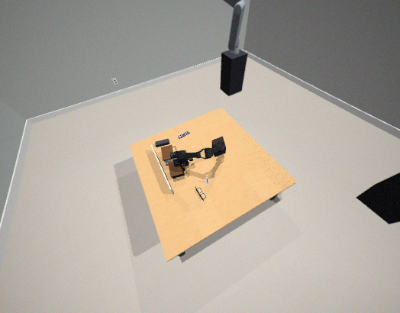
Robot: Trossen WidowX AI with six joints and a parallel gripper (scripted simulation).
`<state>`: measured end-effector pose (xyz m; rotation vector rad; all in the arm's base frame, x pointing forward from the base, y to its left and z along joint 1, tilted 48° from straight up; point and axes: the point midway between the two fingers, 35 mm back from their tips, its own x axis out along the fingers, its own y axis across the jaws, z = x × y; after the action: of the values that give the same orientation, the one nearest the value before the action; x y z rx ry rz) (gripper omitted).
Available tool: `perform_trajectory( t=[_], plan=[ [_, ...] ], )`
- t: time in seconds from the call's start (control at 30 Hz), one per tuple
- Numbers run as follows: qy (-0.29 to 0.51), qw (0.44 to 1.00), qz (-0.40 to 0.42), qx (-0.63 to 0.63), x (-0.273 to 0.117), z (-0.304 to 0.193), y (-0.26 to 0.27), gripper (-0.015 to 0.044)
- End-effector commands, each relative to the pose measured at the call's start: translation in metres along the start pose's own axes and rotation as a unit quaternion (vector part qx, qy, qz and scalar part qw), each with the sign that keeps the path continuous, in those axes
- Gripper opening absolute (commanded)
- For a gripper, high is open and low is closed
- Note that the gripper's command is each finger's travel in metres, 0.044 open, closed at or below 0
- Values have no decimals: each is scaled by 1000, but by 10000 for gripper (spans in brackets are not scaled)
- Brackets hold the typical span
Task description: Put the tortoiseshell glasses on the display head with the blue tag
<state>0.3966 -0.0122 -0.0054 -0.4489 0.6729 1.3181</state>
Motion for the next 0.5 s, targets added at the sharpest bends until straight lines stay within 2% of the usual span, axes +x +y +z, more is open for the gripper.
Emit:
perform_trajectory(
  t=[0.0, 0.13, 0.47],
  plan=[
    [-2, 1000, -1, 1, 2, 1, 0, 0],
    [0, 1000, 0, 0, 0, 0, 0, 105],
    [0, 1000, 0, 0, -7, 0, 0, 108]
  ],
)
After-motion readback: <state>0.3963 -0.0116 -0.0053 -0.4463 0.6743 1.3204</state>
